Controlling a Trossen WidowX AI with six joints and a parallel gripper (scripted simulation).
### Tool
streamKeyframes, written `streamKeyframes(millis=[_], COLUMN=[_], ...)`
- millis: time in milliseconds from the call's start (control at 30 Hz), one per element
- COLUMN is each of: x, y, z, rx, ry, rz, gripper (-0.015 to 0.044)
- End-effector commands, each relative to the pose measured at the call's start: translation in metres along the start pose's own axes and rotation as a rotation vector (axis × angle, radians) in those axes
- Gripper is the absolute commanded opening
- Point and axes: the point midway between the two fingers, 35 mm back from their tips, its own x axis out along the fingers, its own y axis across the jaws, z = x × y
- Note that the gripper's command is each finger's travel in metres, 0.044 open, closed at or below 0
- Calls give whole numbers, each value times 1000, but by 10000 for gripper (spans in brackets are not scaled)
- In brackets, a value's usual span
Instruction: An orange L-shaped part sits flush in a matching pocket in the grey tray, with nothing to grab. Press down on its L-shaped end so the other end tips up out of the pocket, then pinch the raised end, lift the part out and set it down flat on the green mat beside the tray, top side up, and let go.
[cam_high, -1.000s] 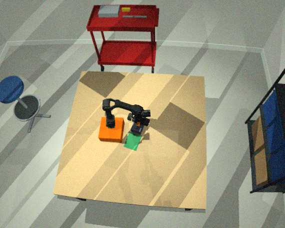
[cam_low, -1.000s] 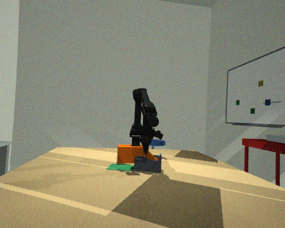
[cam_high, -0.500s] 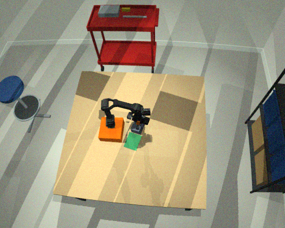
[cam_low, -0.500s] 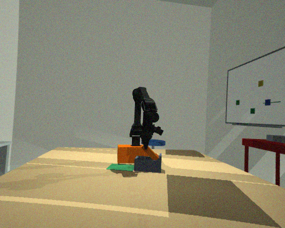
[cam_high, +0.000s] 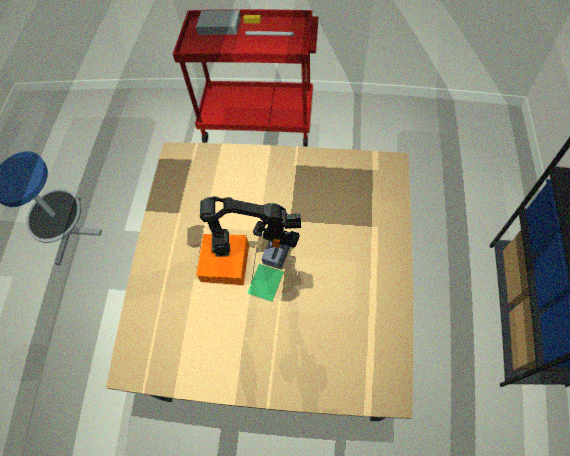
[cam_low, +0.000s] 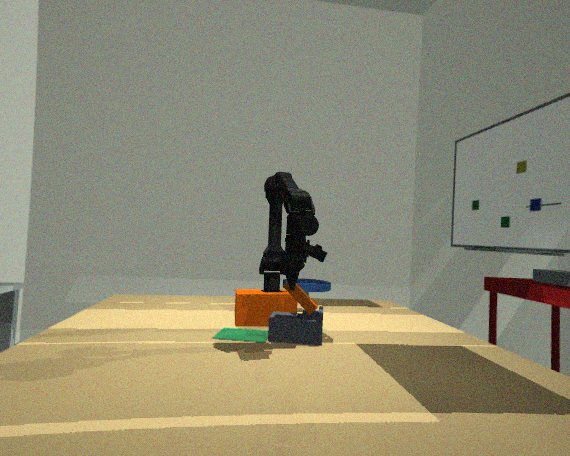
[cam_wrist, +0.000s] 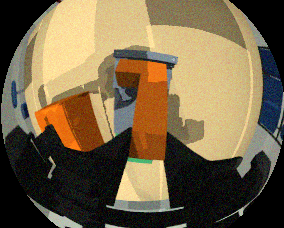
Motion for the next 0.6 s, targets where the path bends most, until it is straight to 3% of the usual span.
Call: streamKeyframes(millis=[0, 567], x=[-11, -9], y=[-1, 1], z=[1, -34], rx=[-3, -3], ry=[-10, -7], rz=[-11, -11], gripper=[0, 0])
